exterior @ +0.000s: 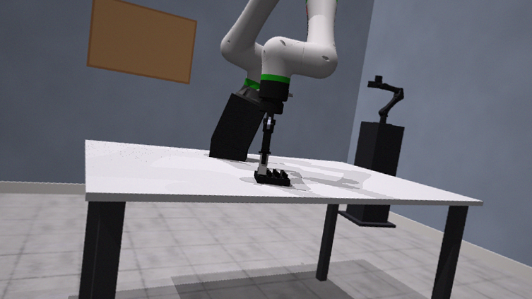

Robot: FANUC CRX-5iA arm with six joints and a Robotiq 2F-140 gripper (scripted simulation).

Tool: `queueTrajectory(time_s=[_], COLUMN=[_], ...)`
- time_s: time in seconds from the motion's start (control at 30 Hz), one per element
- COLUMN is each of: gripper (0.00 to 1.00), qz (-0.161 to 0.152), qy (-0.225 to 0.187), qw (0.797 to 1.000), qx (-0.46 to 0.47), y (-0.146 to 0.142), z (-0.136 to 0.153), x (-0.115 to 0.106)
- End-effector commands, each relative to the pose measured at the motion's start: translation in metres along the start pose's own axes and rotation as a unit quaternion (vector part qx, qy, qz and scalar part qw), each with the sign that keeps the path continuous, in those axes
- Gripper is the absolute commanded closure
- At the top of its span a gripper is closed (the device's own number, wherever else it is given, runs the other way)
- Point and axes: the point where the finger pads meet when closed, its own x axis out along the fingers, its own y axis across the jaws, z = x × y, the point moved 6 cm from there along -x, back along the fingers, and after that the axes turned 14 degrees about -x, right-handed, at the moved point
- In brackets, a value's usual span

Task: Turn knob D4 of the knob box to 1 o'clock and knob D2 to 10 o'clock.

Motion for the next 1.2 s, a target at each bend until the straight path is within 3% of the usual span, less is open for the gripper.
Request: queueTrajectory(time_s=[0.0, 0.53, 1.17], gripper=[0.95, 0.95, 0.95], qz=[0.0, 0.0, 0.0], qy=[0.001, 0.001, 0.001], qw=[1.0, 0.985, 0.921], qx=[0.021, 0.174, 0.39], y=[-0.0002, -0.0002, -0.0002], z=[0.0, 0.0, 0.0], x=[-0.0001, -0.0001, -0.0001])
